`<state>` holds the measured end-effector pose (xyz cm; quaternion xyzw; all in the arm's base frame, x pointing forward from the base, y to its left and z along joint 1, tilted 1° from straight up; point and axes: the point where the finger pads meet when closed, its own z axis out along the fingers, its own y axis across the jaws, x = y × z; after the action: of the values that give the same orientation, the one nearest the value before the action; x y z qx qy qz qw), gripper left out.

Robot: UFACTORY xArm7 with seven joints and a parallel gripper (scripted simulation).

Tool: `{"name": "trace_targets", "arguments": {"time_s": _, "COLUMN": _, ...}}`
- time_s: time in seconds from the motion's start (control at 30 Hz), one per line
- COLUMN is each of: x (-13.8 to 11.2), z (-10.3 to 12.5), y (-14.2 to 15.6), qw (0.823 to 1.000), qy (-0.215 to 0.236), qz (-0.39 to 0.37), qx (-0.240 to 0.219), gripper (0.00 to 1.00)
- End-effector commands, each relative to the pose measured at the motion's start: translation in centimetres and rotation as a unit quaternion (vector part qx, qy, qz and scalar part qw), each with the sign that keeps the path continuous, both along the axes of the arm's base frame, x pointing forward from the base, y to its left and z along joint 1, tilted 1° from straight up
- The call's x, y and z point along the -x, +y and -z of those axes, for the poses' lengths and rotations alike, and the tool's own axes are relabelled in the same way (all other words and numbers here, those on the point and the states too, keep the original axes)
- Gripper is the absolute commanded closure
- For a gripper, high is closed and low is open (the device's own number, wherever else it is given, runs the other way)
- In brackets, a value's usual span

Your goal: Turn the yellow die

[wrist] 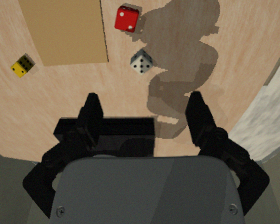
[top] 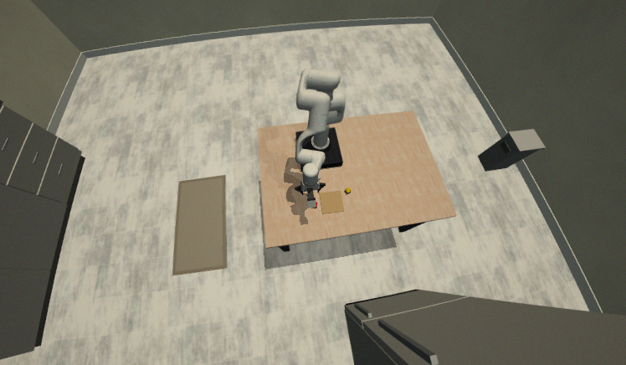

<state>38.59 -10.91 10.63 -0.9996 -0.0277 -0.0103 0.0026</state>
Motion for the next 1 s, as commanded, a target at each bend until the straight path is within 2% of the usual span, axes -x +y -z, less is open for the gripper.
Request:
{"name": "trace_targets", "arguments": {"time_s": 0.0, "x": -0.2, "z": 0.8, "y": 0.0, "qw": 1.000, "qy": -0.002, "qz": 0.000, "qx": 0.000, "gripper": 0.00}}
{"name": "trace_targets", "arguments": {"time_s": 0.3, "x": -0.5, "z": 7.1, "y": -0.1, "qw": 1.000, "qy": -0.002, "qz": 0.000, "qx": 0.000, "gripper": 0.00}}
{"name": "trace_targets", "arguments": {"time_s": 0.37, "x": -0.5, "z": 7.1, "y": -0.1, "qw": 1.000, "qy": -0.002, "qz": 0.000, "qx": 0.000, "gripper": 0.00}}
{"name": "trace_targets", "arguments": {"time_s": 0.5, "x": -0.7, "z": 9.2, "y": -0.1, "qw": 1.000, "qy": -0.002, "qz": 0.000, "qx": 0.000, "gripper": 0.00}}
{"name": "trace_targets", "arguments": {"time_s": 0.97, "x": -0.7, "z": 9.8, "y": -0.1, "qw": 1.000, "qy": -0.002, "qz": 0.000, "qx": 0.000, "gripper": 0.00}}
